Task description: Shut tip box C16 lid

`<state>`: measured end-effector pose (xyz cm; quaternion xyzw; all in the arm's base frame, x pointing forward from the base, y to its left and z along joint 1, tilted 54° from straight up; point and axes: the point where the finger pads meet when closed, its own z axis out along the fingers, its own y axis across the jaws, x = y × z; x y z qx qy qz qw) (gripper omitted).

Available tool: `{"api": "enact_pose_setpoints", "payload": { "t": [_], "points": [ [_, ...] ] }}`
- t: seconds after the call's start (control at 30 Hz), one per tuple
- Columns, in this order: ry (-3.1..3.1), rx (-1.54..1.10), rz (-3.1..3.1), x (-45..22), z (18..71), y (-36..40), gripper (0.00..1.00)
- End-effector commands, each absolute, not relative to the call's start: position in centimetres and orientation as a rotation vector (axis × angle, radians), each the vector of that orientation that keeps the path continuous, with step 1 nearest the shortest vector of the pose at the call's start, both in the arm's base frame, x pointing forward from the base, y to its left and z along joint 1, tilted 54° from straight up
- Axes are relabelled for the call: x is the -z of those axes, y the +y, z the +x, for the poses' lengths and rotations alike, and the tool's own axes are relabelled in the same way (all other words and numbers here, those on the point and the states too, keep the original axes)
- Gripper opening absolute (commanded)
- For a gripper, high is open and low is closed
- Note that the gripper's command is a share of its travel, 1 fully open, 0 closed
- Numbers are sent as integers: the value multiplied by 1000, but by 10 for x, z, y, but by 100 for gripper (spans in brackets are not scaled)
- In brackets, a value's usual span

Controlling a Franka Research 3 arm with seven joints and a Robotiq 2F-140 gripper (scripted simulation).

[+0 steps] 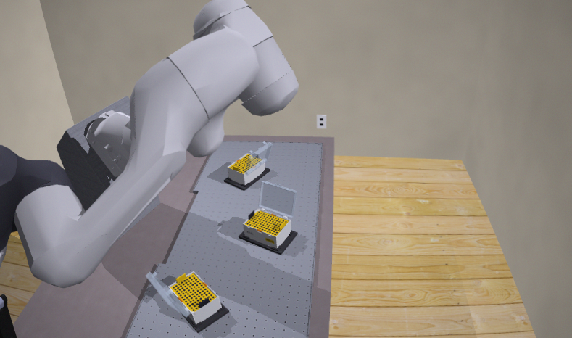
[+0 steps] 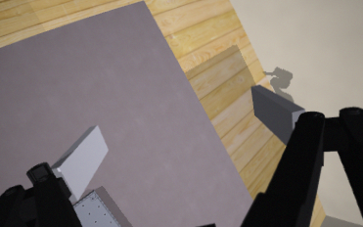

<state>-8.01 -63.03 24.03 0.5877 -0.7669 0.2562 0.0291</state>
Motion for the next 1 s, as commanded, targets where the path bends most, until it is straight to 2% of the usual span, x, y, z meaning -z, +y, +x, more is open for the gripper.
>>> {"api": "enact_pose_setpoints", "payload": {
  "t": [0.0,0.97],
  "points": [
    [-2366,-792,1821,-249,-60,-633,100],
    [-2268,-847,1966,-301,53,-636,100]
  ]
}}
